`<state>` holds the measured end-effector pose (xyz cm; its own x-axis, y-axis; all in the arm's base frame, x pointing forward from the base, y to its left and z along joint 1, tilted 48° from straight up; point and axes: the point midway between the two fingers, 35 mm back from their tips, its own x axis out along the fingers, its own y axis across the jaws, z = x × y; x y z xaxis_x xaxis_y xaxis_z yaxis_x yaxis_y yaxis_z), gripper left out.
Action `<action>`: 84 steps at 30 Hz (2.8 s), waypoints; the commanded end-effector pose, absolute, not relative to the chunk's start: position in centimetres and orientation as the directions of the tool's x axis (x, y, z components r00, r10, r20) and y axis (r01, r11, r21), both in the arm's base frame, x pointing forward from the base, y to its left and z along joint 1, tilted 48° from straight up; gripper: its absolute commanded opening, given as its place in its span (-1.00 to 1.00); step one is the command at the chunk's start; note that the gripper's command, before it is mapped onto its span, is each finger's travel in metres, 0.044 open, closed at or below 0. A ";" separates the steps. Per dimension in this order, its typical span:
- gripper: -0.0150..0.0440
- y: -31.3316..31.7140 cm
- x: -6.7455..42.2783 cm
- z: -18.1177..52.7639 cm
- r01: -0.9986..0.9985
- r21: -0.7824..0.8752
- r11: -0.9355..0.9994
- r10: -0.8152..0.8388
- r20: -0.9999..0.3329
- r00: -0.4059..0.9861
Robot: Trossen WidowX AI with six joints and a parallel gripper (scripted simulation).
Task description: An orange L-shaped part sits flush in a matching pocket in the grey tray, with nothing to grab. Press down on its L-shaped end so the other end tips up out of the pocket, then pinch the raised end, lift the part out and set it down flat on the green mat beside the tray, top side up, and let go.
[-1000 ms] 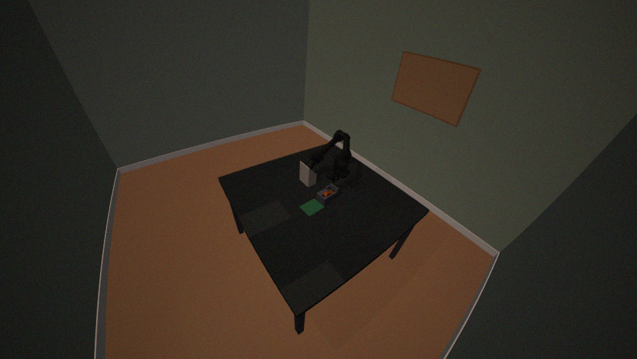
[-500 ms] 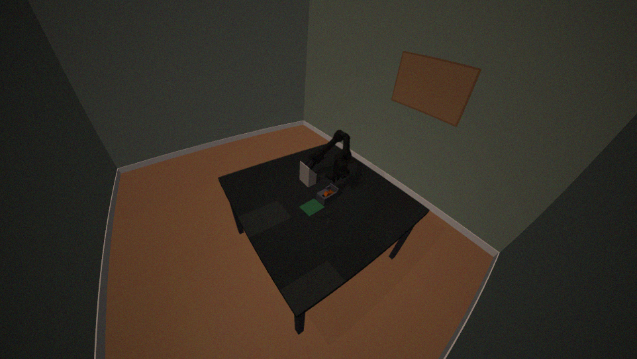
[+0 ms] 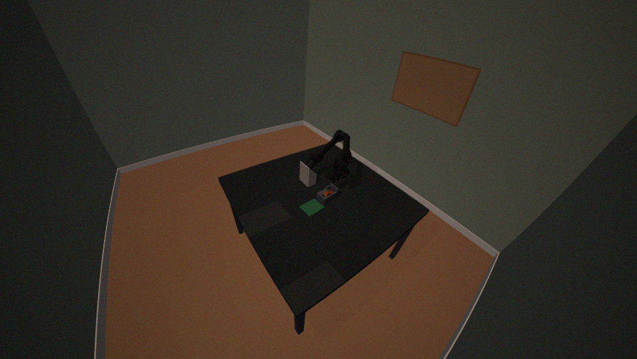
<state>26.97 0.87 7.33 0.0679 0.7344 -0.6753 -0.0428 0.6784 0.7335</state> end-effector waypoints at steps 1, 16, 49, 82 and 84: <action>0.12 0.9 27.0 7.3 -0.040 0.734 0.678 0.734 -0.675 0.067; 0.12 0.9 27.0 7.3 -0.040 0.734 0.678 0.734 -0.675 0.067; 0.12 6.4 26.9 2.6 -0.046 0.737 0.674 0.739 -0.672 0.046; 0.12 9.0 27.0 0.2 -0.046 0.739 0.672 0.740 -0.671 0.046; 0.12 9.0 27.0 0.2 -0.046 0.739 0.672 0.740 -0.671 0.046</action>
